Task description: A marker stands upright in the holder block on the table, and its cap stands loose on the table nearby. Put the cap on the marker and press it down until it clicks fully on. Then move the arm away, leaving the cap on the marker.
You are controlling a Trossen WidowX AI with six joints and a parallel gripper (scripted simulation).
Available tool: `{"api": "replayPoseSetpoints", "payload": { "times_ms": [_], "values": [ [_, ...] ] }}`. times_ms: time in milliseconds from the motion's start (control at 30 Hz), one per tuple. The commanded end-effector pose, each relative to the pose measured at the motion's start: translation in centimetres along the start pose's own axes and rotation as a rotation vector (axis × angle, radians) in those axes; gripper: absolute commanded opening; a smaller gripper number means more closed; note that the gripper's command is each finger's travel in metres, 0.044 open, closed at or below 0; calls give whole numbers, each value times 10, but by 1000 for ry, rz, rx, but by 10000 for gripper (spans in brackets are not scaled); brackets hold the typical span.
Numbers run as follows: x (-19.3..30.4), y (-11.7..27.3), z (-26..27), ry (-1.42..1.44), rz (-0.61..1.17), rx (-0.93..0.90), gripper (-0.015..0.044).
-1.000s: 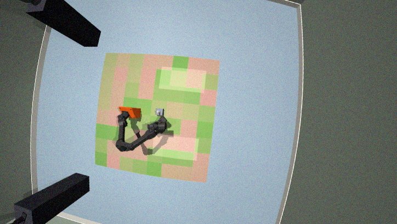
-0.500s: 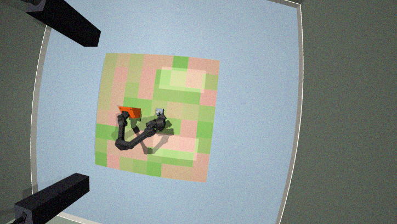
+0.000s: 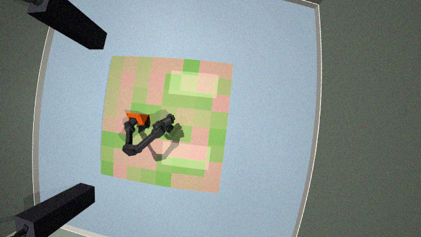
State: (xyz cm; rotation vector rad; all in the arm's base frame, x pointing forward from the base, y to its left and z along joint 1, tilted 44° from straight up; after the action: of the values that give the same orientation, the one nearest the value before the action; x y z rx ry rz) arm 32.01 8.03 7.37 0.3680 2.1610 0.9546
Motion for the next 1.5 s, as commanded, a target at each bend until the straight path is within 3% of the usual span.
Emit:
{"api": "replayPoseSetpoints", "payload": {
  "times_ms": [0, 433, 1467],
  "values": [
    [12, 5, 7, 6, 4, 5, 0],
    [43, 21, 19, -6, -4, 16, 0],
    [43, -21, 19, -6, -5, 16, 0]
  ]
}}
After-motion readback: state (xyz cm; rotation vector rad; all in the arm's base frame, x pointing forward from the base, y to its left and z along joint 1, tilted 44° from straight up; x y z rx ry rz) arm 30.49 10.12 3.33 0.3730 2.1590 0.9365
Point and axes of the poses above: the point midway between the two fingers, 35 mm back from their tips, its own y axis back along the fingers, its own z axis across the jaws, x = y × z, the point moved 8 cm from there along y, back along the fingers, and after that the axes turned 4 degrees about -y, right-handed, at the moved point
